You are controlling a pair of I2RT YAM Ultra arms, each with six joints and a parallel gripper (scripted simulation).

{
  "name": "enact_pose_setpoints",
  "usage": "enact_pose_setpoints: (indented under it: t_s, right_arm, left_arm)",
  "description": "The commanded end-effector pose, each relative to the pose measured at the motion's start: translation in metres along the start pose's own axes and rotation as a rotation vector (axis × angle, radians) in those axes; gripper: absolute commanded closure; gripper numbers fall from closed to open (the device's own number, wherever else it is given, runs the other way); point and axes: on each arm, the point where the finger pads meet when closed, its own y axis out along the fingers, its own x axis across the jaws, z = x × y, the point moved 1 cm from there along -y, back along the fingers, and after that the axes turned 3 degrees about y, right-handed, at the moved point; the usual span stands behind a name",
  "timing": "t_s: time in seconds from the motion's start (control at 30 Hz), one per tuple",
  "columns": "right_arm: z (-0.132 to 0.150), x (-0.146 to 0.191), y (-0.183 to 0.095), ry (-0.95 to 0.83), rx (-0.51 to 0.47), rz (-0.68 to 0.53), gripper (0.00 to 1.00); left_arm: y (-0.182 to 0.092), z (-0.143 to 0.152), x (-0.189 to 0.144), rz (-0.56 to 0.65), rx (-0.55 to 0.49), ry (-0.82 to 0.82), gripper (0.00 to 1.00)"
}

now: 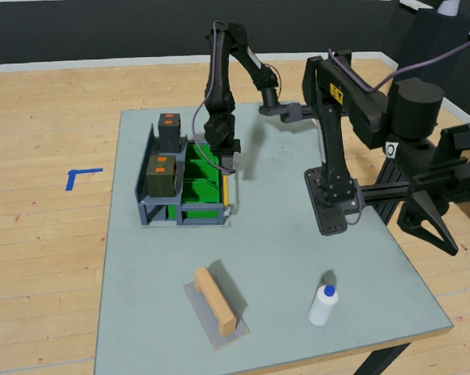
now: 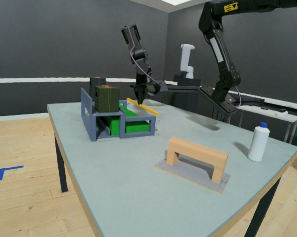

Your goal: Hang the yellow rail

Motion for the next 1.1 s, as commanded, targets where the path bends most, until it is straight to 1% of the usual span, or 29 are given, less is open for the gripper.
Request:
enact_pose_setpoints:
  t_s: [0.0,1.07]
  right_arm:
    - [-0.0087,0.0021,-0.0164,-0.007,-0.041,0.023,1.00]
    - [-0.0103,0.0010,-0.0203,-0.009,-0.044,0.023,1.00]
  left_arm:
    - [-0.0090,-0.0021,0.0020,-0.006,-0.002,0.011,0.00]
    - [-0.0090,-0.0021,0.0020,-0.006,-0.002,0.011,0.00]
